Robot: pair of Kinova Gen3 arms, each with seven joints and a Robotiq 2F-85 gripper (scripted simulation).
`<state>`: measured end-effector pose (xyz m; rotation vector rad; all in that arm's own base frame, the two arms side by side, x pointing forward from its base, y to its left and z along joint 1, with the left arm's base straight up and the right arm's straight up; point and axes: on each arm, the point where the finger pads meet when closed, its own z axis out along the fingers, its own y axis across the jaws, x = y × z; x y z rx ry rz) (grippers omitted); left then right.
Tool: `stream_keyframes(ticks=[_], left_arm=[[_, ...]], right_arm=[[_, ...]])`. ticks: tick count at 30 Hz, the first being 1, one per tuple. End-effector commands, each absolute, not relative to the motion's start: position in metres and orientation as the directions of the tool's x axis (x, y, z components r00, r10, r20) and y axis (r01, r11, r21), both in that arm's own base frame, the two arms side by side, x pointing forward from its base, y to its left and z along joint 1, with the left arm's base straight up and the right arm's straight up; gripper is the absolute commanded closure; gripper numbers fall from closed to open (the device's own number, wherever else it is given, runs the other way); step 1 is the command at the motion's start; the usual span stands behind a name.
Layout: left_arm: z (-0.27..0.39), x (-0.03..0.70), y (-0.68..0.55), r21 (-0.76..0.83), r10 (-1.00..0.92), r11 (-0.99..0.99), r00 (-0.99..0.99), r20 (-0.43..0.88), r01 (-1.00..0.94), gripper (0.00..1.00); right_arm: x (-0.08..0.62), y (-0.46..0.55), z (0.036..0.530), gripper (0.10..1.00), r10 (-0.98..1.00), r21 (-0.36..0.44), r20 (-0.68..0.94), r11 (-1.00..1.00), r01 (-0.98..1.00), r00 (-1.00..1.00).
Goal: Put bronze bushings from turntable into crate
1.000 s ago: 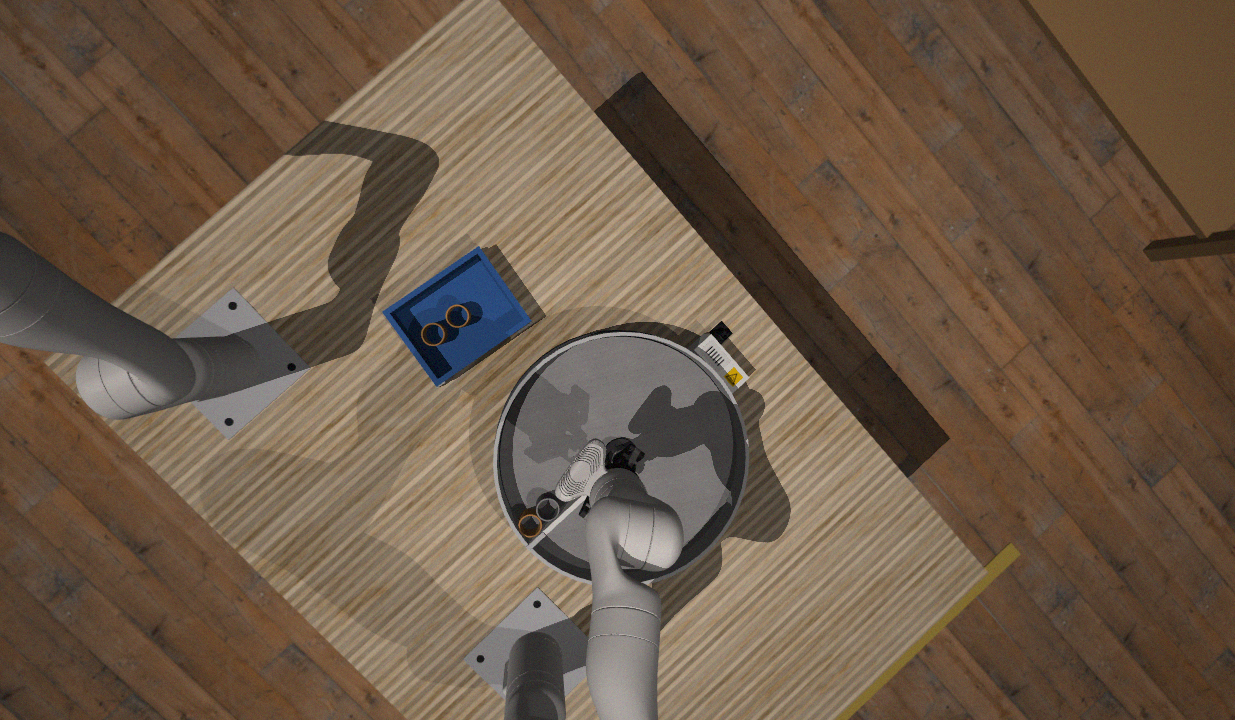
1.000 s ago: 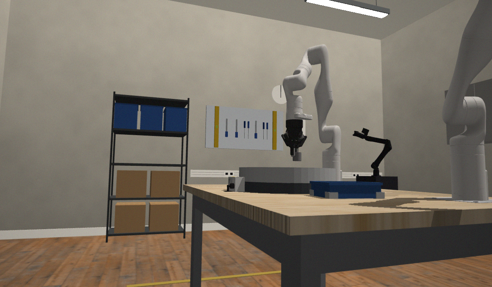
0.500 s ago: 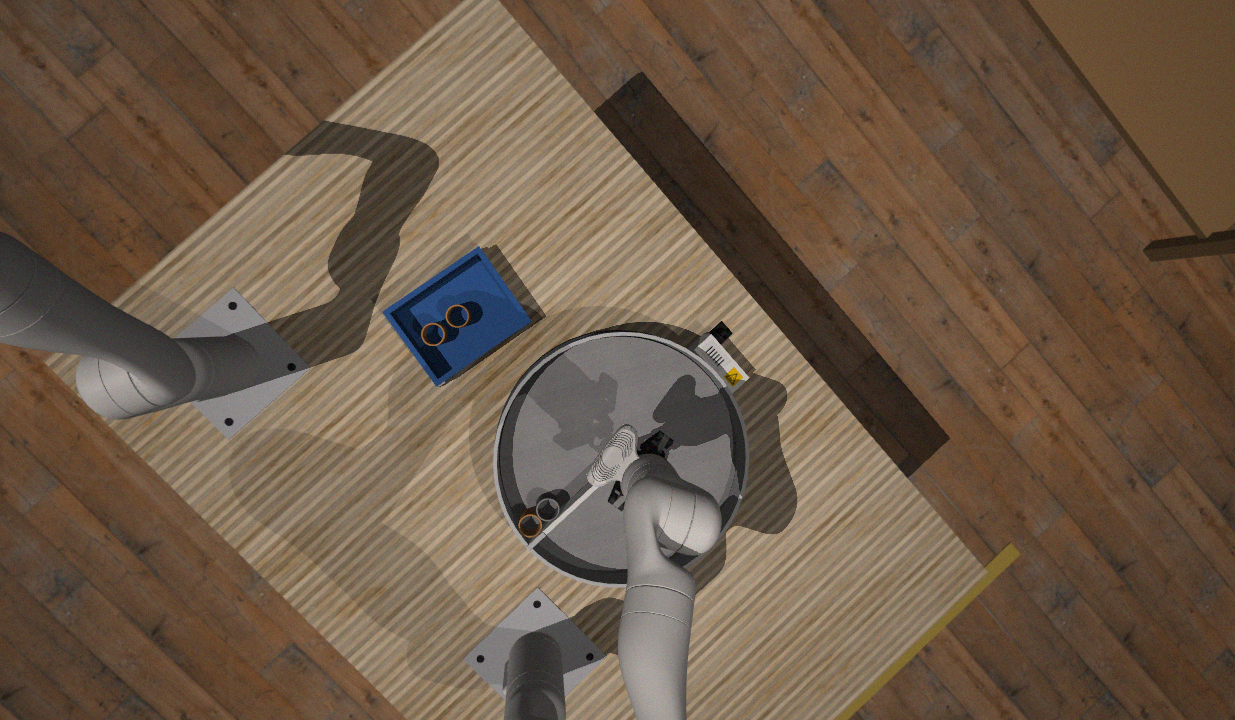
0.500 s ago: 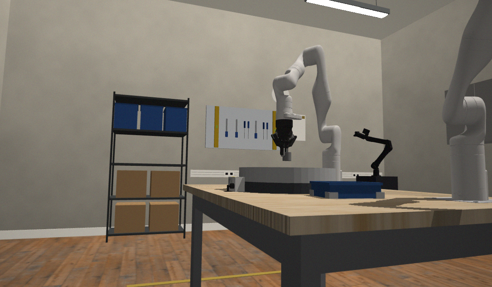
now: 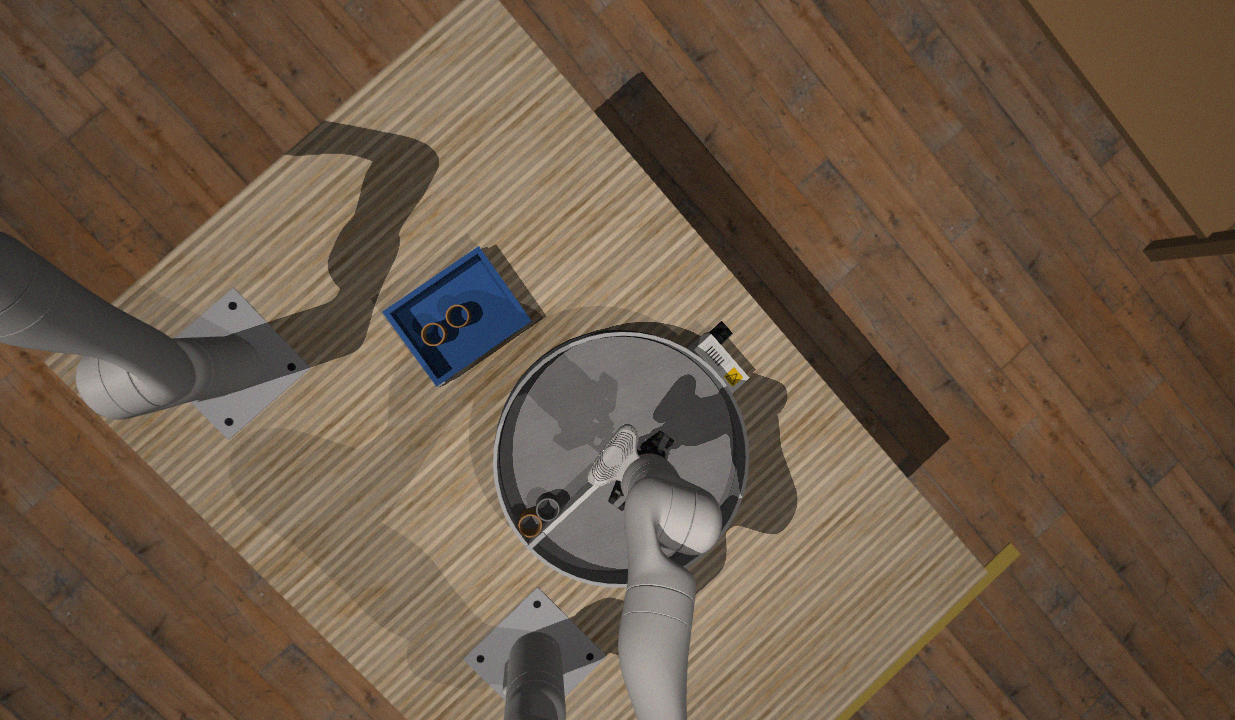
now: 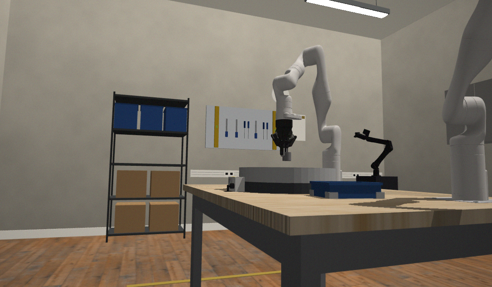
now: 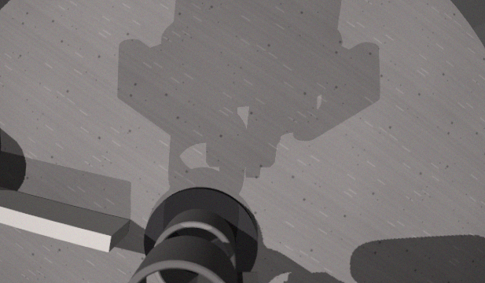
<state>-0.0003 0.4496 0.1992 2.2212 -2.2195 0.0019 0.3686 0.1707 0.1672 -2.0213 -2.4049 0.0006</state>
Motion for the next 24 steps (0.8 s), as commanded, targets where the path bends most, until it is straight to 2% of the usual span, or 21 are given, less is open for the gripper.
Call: stream_keyframes(ticks=[1,24], left_arm=[[0.2,-0.0004,0.45,0.0,-1.0,-0.001,0.001,0.0,-1.0,0.001],[0.2,-0.0004,0.45,0.0,-1.0,-0.001,0.001,0.0,-1.0,0.001]], right_arm=[[0.369,0.1709,0.1679,1.0,0.985,0.001,0.0,0.172,0.985,-0.172],[0.3689,0.1707,0.1584,1.0,0.985,0.001,0.0,0.172,0.985,-0.172]])
